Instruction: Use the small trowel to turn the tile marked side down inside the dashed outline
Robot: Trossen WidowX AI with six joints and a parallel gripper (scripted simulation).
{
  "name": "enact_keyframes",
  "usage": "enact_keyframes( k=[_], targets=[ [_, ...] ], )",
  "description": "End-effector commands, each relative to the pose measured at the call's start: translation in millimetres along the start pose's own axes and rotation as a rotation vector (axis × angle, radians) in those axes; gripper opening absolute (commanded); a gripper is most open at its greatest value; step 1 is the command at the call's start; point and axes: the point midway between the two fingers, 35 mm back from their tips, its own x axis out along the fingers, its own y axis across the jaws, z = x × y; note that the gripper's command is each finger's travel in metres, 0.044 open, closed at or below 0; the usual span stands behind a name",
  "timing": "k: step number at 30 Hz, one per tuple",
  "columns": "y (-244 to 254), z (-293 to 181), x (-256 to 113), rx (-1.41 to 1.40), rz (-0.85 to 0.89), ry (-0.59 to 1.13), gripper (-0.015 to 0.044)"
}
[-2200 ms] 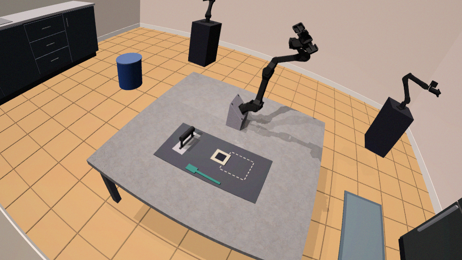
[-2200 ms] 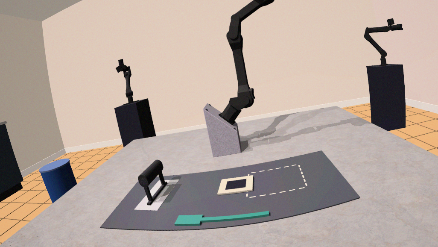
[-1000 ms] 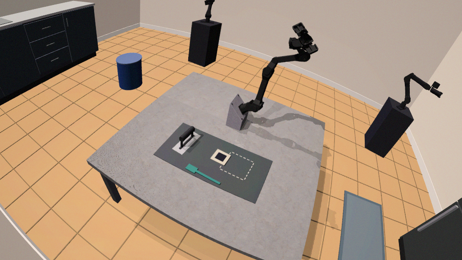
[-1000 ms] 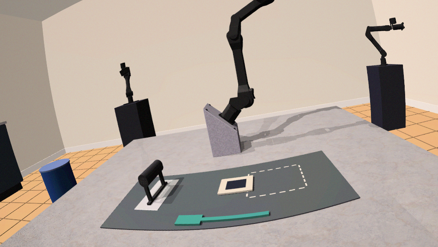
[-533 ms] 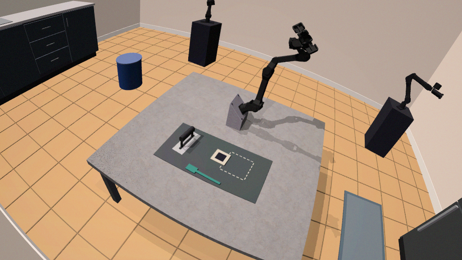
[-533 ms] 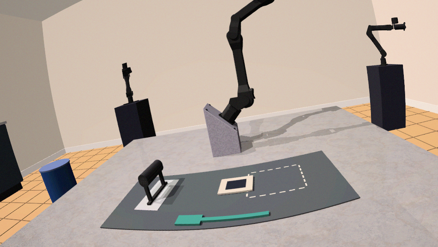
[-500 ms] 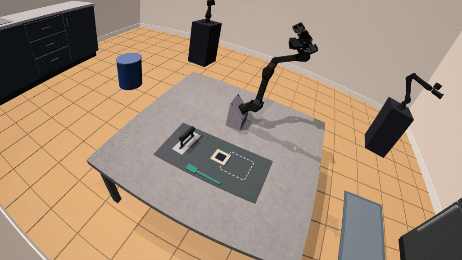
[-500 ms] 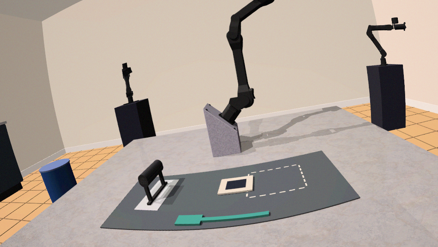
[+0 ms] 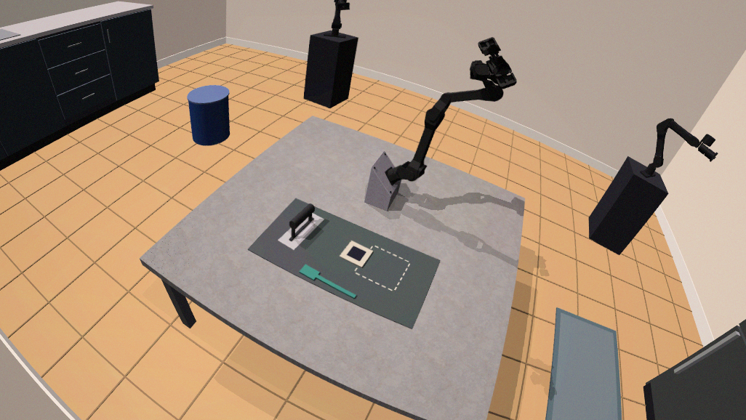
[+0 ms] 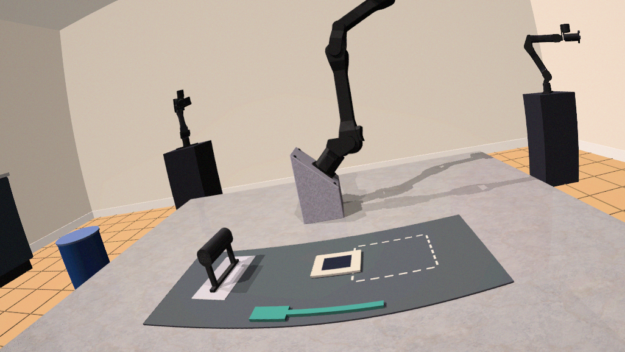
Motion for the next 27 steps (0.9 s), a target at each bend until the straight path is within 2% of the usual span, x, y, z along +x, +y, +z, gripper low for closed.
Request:
enact_keyframes(
  k=[1,12,18,27],
  targets=[
    [-19,-25,-14,-0.137,0.037,0.063,0.027],
    [-70,-77,-45,-0.47,0.139,0.206,0.027],
    [-82,-93,-59,-0.58,0.21,0.284,0.027],
    [-139,-118,-76,-0.846,0.274,0.38,0.027]
  ],
)
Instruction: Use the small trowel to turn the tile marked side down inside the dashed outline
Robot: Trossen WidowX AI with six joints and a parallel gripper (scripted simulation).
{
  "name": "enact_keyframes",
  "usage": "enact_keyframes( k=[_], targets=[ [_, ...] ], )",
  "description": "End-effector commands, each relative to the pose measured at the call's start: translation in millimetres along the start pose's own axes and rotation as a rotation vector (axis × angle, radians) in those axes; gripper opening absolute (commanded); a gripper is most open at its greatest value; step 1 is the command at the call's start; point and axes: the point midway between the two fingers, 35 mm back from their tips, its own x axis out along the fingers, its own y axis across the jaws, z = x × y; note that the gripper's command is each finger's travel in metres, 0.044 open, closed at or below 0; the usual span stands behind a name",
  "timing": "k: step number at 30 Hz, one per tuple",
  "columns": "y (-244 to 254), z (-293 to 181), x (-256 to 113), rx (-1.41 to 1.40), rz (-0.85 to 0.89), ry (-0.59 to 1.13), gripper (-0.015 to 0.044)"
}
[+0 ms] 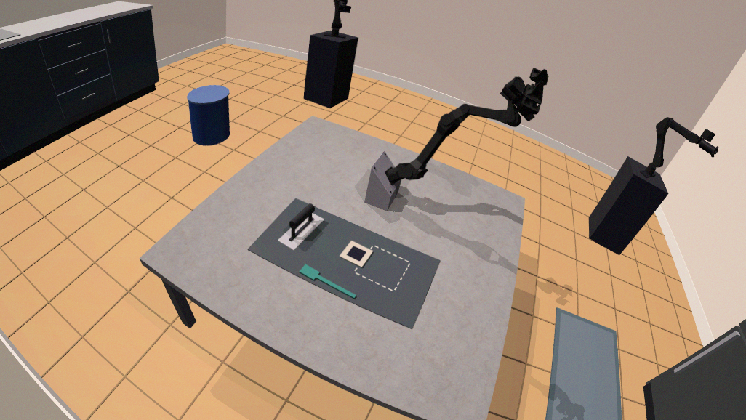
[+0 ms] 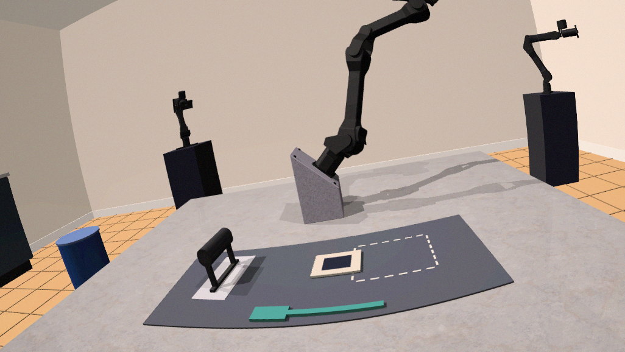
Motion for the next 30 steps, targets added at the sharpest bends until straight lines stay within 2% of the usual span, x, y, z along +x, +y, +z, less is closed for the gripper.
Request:
enact_keyframes(
  k=[1,12,24,30],
  targets=[
    [-21,-38,-9,-0.16,0.024,0.07,0.027],
    [-73,-103,-21,-0.496,0.075,0.196,0.027],
    [-130,-135,-29,-0.755,0.102,0.291,0.027],
    [-173,-148,-30,-0.921,0.097,0.344,0.027]
  ],
)
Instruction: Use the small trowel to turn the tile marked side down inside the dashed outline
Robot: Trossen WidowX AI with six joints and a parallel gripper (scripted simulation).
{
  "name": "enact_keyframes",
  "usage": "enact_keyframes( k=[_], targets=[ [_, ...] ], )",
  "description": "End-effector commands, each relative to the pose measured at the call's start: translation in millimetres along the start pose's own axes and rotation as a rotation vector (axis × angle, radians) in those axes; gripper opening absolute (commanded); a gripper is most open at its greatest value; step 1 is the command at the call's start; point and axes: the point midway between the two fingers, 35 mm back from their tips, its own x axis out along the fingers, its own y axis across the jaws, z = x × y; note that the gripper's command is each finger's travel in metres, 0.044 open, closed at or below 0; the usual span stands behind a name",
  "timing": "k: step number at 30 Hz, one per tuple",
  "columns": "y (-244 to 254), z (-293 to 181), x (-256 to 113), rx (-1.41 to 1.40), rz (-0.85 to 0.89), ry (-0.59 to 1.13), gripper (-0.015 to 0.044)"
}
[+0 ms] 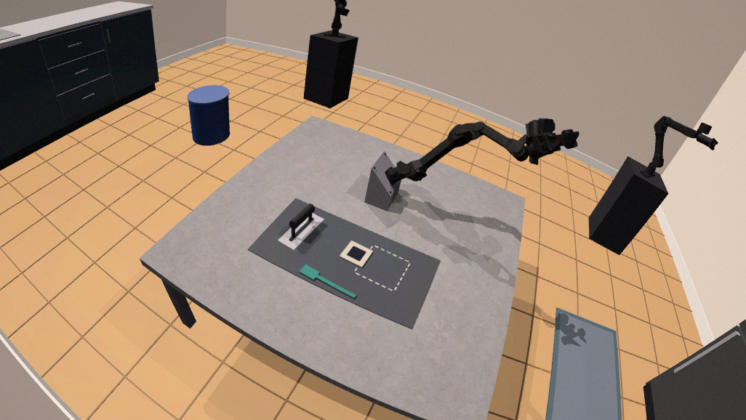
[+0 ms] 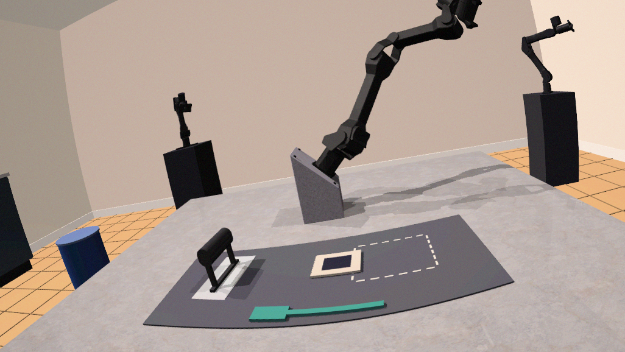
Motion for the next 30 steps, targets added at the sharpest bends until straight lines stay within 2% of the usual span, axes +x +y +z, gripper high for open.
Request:
enact_keyframes(
  k=[1,9,19,25,30],
  targets=[
    [-21,-39,2,-0.142,-0.009,0.065,0.027],
    [-67,-95,8,-0.364,-0.036,0.177,0.027],
    [-151,-158,10,-0.644,-0.086,0.352,0.027],
    [-207,-184,9,-0.806,-0.115,0.462,0.027],
    [-254,-187,7,-0.95,-0.178,0.513,0.027]
  ],
)
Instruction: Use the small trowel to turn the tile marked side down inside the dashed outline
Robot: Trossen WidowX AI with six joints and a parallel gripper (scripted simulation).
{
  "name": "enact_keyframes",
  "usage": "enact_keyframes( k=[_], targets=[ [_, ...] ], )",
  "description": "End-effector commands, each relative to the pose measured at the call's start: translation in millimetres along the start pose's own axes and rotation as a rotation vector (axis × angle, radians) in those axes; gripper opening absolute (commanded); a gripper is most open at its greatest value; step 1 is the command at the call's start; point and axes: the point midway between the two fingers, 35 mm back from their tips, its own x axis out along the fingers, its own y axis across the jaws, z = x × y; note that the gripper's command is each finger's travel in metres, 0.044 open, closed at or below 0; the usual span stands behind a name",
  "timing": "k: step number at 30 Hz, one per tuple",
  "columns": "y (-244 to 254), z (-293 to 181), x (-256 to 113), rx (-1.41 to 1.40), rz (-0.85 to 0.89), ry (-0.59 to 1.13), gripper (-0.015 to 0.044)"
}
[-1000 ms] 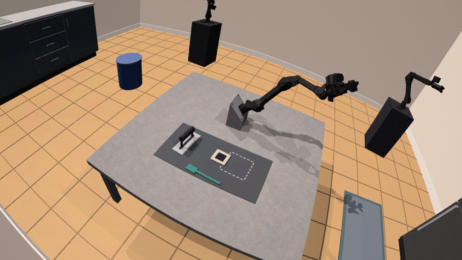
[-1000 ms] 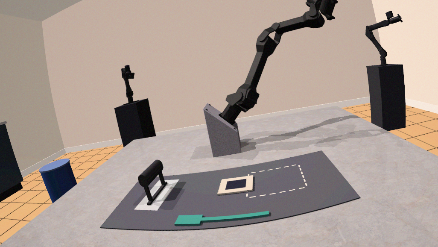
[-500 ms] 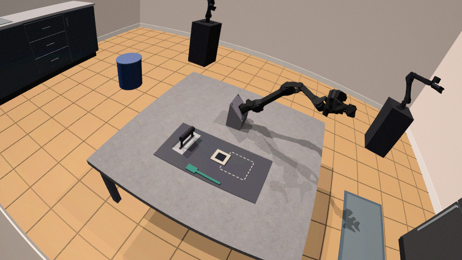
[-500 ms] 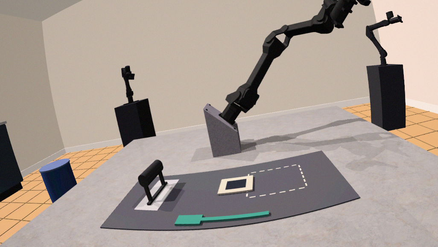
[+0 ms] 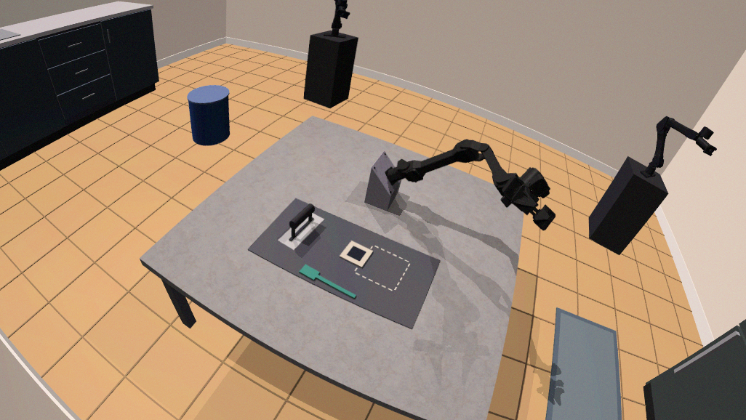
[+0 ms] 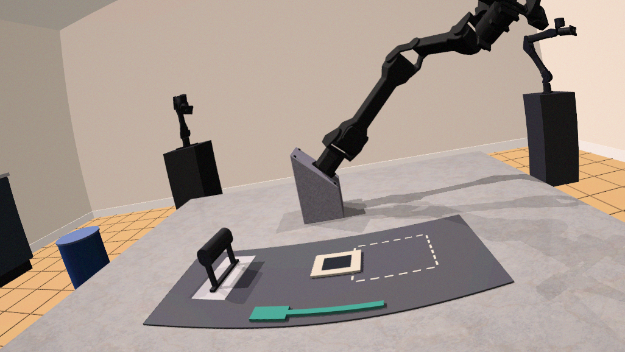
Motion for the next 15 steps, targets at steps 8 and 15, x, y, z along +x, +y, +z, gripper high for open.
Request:
enact_keyframes(
  k=[8,15],
  targets=[
    [-59,-98,30,-0.269,-0.057,0.229,0.027],
    [-98,-145,38,-0.373,-0.074,0.352,0.027]
  ],
)
